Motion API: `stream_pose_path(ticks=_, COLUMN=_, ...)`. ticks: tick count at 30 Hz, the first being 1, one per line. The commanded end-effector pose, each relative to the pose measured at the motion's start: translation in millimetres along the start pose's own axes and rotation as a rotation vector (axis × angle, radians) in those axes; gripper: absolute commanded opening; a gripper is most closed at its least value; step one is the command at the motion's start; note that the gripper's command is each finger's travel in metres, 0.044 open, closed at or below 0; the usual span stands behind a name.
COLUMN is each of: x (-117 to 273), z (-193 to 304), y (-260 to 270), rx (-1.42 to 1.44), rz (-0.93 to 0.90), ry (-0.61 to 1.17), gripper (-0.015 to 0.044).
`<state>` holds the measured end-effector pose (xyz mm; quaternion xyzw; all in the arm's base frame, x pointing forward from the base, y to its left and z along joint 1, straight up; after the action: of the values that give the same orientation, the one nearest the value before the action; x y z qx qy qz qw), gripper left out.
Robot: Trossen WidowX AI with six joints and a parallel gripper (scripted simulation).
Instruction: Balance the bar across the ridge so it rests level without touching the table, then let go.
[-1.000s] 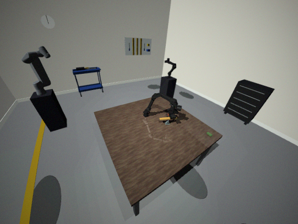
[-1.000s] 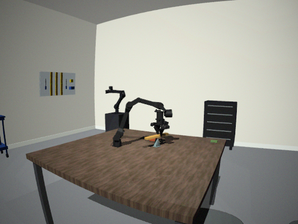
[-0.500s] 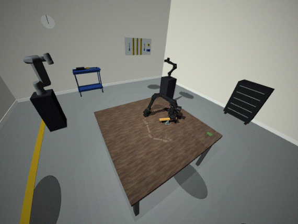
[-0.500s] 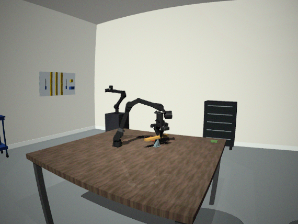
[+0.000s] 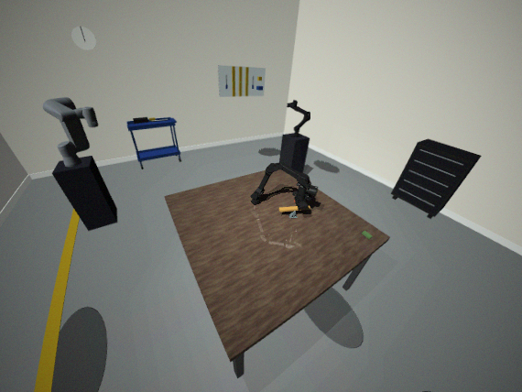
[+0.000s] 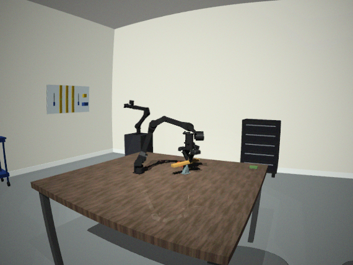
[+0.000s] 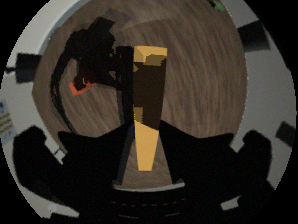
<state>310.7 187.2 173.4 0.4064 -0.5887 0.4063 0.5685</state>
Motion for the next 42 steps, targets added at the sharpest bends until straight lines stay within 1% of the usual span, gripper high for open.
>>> stream_pose_path(ticks=1, x=0.0, z=0.1, y=-0.3, rx=-0.002, rz=0.003, ry=-0.001, gripper=0.0)
stream_pose_path(ticks=42, x=-3.5, z=0.2, y=-0.3, rx=-0.002, rz=0.003, ry=-0.001, gripper=0.0)
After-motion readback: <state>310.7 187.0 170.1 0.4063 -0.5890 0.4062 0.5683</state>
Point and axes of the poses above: the point midway between the two fingers, 35 mm back from their tips, its own x axis back along the fingers, its own y axis across the jaws, z = x × y, the point moved 5 cm from there along x, back along the fingers, and after that the axes turned 4 degrees about x, right-handed, at the moved point
